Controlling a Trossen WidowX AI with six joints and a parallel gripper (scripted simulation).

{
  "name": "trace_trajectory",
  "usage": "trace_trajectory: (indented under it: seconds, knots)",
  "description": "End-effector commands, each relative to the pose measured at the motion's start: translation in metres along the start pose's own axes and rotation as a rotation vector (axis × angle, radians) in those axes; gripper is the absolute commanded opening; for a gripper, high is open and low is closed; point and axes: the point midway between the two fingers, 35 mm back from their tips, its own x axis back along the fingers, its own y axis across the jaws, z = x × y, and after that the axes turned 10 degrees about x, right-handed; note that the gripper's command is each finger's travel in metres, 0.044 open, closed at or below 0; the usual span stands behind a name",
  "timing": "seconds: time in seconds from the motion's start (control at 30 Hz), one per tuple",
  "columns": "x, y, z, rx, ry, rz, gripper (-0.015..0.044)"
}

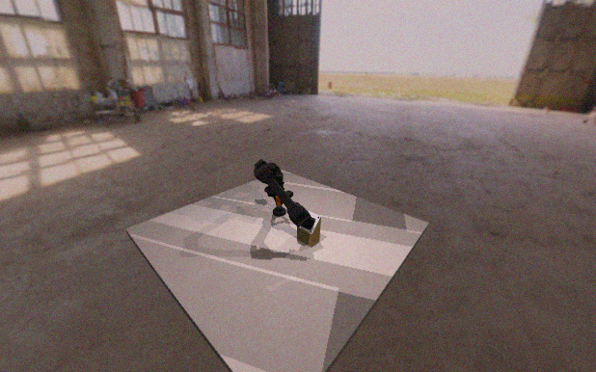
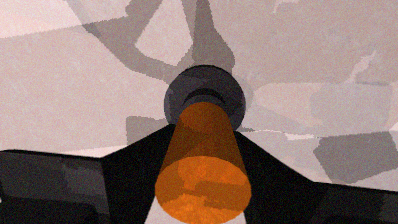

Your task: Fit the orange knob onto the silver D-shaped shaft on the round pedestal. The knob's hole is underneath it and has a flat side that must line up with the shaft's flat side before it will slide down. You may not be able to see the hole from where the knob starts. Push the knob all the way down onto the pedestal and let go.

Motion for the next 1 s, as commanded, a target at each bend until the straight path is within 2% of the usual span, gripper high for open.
trace_trajectory:
  seconds: [0.0, 0.97]
  knots:
    - [0.0037, -0.0020, 0.0027, 0.120, 0.005, 0.007, 0.0000]
    - [-0.0012, -0.0010, 0.0023, 0.130, 0.005, 0.007, 0.0000]
